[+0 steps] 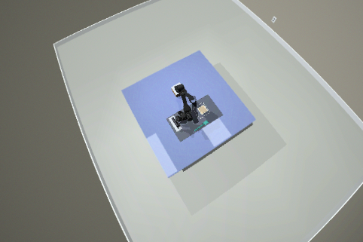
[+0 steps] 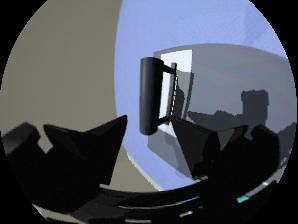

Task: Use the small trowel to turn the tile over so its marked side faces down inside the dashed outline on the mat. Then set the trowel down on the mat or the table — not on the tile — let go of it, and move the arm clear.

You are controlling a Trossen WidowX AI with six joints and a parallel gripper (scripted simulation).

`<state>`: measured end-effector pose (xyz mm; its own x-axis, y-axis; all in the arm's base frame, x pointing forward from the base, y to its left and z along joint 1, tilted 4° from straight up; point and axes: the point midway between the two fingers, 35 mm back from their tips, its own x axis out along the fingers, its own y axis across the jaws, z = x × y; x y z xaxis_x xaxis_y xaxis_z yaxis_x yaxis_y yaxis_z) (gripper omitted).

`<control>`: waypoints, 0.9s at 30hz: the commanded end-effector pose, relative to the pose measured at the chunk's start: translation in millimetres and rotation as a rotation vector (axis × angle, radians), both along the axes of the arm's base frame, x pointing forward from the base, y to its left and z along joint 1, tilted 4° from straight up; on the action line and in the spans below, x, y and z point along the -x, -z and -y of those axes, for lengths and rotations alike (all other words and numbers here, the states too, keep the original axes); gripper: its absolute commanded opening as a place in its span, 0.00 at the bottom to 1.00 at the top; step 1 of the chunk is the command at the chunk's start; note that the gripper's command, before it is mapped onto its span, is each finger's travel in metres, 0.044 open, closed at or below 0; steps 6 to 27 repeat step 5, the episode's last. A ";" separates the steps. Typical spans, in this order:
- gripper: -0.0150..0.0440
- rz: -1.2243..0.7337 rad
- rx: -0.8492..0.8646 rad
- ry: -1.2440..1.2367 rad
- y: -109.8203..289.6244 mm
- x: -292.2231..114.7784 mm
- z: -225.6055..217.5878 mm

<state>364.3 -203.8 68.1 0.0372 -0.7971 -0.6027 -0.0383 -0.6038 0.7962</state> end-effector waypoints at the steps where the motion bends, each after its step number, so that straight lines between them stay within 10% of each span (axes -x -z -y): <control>1: 0.76 0.005 0.005 0.004 -32.1 15.8 -11.0; 27: 0.76 0.003 0.002 -0.003 -78.6 48.7 -30.3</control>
